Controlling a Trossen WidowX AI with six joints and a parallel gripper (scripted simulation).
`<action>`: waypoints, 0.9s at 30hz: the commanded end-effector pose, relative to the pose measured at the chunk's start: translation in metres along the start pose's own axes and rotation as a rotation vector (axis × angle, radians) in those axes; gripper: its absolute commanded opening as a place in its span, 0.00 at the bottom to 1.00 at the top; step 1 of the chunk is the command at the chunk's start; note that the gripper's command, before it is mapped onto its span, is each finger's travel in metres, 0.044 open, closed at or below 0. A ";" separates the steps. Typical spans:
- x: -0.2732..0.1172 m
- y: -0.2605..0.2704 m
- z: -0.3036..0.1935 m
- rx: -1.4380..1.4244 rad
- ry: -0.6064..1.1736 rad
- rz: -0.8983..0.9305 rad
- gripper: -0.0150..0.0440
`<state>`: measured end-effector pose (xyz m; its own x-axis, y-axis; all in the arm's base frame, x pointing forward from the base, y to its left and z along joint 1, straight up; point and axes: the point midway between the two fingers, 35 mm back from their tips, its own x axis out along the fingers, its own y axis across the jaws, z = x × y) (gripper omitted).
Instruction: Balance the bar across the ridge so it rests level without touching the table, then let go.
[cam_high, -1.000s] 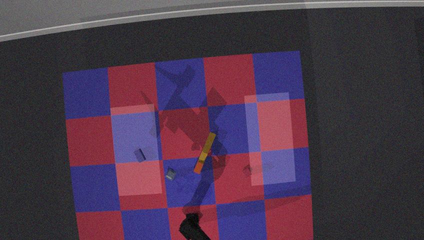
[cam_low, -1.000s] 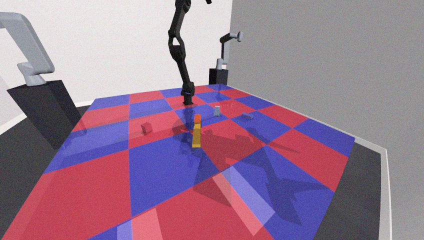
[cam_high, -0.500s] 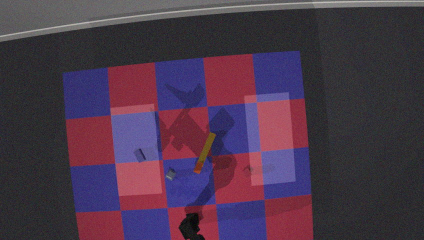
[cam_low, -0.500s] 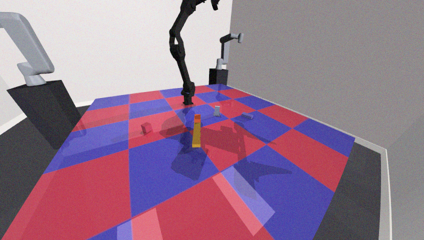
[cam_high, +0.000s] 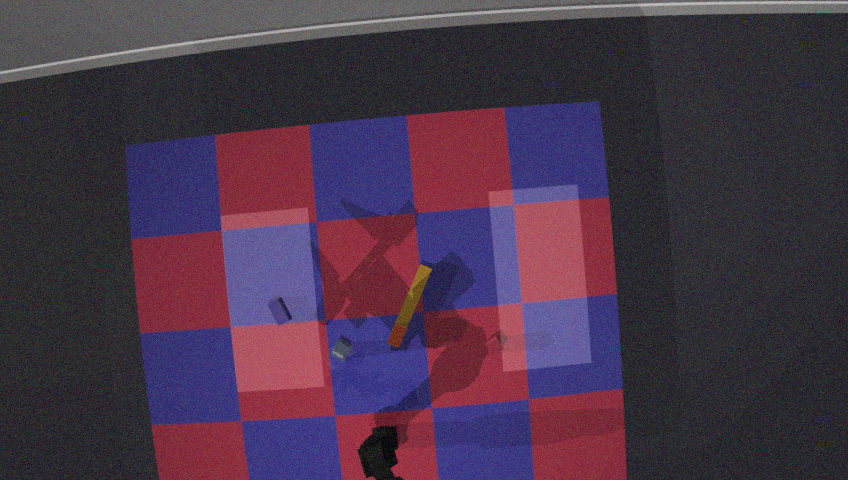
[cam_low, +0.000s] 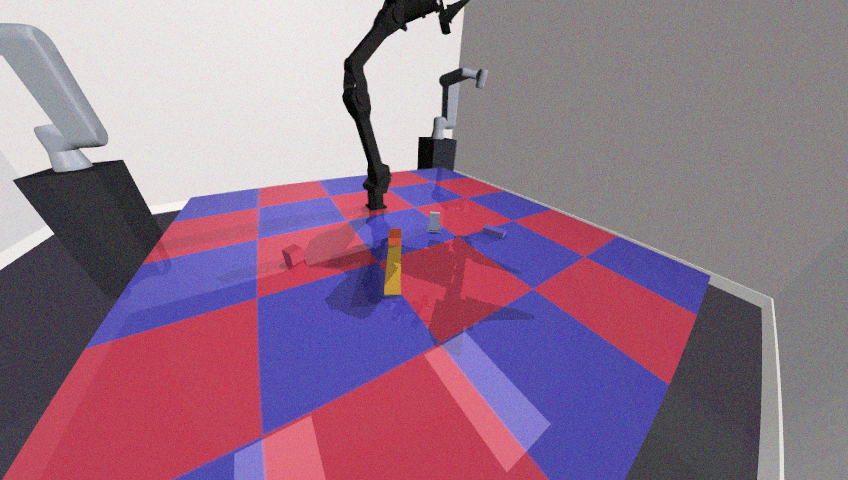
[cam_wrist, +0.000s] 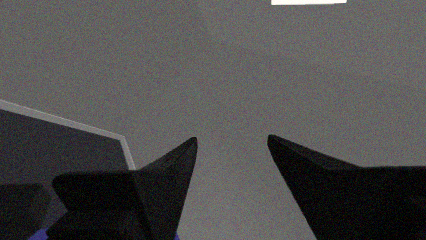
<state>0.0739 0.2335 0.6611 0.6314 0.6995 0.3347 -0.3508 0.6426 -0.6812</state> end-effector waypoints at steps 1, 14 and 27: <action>0.013 0.014 -0.009 -0.024 0.034 0.009 0.79; 0.048 0.042 -0.050 -0.078 0.152 0.033 0.79; 0.075 0.047 -0.107 -0.090 0.302 0.015 0.79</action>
<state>0.1657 0.2818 0.5923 0.7878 0.5982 0.1467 -0.3098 0.5908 -0.7450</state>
